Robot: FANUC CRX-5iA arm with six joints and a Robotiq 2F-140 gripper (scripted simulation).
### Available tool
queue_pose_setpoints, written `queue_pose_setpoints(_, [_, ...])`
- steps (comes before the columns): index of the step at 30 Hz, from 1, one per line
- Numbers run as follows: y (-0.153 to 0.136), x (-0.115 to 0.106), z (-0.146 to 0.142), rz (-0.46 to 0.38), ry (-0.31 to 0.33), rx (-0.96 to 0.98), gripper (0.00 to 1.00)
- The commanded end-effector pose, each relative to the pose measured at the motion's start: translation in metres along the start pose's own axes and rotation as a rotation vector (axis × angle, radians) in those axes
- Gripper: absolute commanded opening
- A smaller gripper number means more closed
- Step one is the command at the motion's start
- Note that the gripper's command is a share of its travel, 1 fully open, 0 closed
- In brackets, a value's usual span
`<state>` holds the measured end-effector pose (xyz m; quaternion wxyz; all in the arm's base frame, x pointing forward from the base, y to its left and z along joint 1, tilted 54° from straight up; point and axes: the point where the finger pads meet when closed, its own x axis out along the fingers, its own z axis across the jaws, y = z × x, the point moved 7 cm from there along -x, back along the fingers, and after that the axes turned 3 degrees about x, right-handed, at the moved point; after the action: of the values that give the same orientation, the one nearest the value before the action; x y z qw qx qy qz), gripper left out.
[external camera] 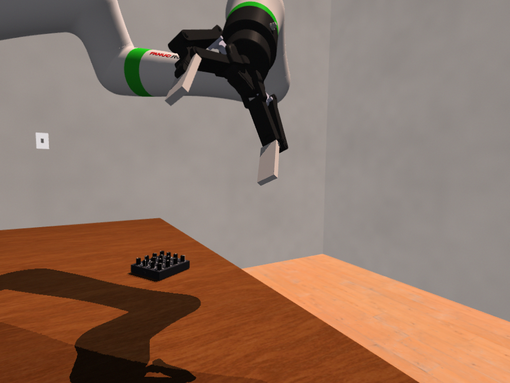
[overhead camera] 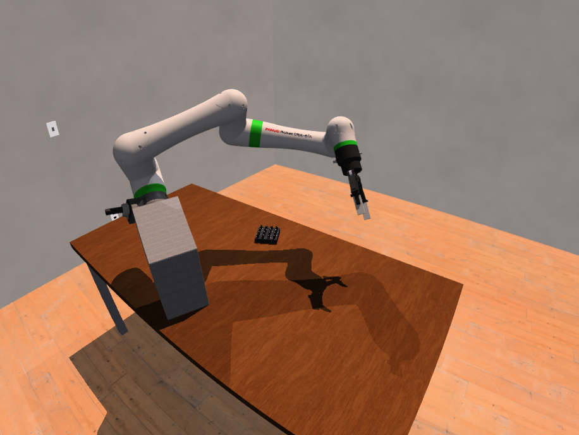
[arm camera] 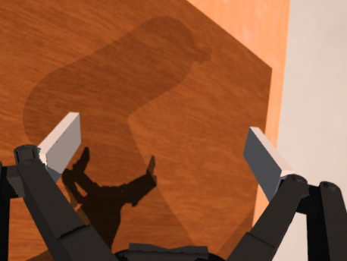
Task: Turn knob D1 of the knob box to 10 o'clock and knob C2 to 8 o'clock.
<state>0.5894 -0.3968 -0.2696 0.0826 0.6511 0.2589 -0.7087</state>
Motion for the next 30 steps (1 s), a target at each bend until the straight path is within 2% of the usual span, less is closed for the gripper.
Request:
queue_pose_setpoints(1, [0.0,0.0,0.0,0.0,0.0,0.0,1.0])
queue_pose_setpoints(20, [-0.002,-0.001,-0.001,-0.003,0.004,-0.01,1.0])
queue_pose_setpoints(23, [-0.015,-0.003,-0.01,-0.02,0.025,-0.07,1.0])
queue_pose_setpoints(30, [-0.073,-0.015,-0.042,-0.079,0.125,-0.321,1.0])
